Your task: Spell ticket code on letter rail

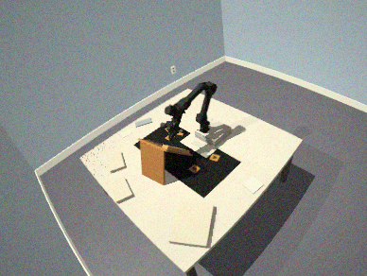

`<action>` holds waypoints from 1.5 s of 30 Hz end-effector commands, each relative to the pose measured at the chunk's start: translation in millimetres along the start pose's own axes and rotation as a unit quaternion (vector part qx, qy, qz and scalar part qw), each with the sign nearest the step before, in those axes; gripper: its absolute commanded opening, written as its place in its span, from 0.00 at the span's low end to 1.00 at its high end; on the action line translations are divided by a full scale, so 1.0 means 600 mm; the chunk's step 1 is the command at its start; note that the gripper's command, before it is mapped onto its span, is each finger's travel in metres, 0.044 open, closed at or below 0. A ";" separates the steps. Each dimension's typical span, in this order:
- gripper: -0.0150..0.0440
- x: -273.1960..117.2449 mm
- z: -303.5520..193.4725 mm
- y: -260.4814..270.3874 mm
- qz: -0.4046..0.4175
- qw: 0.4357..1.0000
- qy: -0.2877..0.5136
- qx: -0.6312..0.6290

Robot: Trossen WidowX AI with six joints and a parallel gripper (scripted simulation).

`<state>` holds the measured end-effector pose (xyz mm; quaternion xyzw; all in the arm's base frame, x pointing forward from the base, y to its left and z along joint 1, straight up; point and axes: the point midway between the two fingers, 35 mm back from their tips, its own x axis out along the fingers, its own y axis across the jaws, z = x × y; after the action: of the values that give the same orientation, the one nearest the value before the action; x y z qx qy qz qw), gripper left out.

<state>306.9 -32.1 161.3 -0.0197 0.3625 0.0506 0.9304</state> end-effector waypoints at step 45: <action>0.25 0.044 0.047 -0.054 -0.003 0.946 0.325 -0.005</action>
<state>345.7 -59.7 165.5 -0.0397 0.6453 0.0423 0.7617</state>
